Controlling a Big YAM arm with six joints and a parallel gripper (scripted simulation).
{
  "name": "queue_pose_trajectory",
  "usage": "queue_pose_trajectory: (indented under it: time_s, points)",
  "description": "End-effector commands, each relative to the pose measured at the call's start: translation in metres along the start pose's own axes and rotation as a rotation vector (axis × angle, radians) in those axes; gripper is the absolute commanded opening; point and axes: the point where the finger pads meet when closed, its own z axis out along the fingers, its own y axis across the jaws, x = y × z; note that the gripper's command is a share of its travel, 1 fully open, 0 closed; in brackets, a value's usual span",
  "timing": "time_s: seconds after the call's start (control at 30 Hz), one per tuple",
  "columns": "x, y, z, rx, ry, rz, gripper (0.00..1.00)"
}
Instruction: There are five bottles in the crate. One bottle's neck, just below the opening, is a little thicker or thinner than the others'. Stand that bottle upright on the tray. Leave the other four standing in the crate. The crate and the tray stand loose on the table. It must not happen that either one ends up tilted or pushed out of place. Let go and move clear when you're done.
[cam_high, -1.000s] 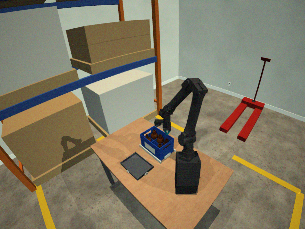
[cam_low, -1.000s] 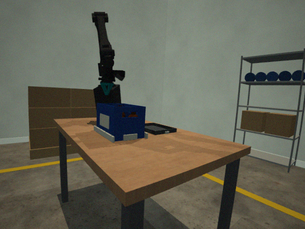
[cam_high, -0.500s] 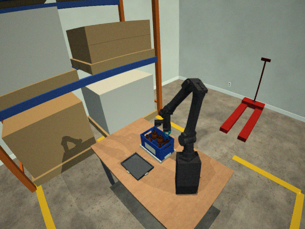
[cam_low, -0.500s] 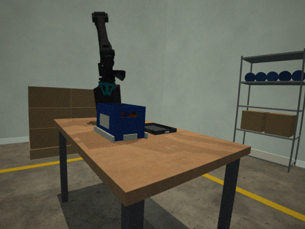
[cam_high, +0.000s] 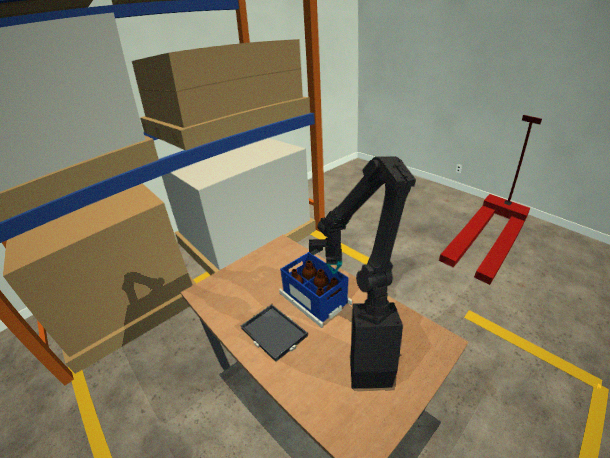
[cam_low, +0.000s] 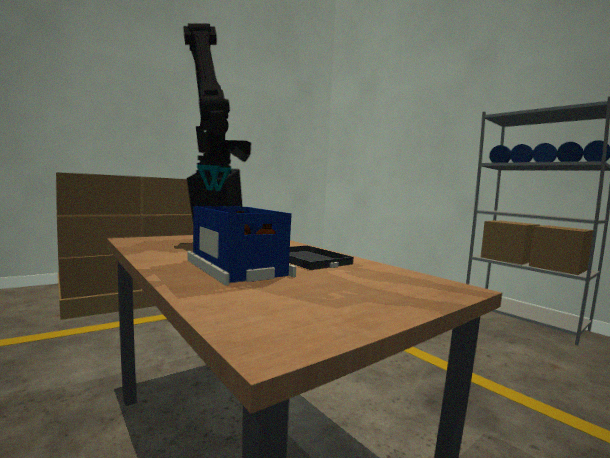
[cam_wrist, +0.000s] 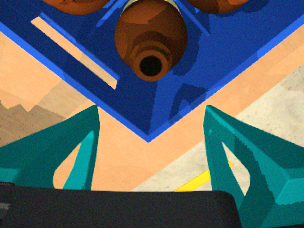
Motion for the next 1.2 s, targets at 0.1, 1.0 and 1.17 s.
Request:
queue_pose_trajectory:
  time_s: [0.1, 1.0, 1.17]
  points:
    - [-0.002, -0.006, -0.003, 0.014, -0.01, -0.007, 0.61]
    - [0.001, -0.001, 0.019, -0.001, -0.002, -0.007, 0.61]
    - [0.004, 0.0, 0.026, -0.004, 0.001, -0.002, 0.61]
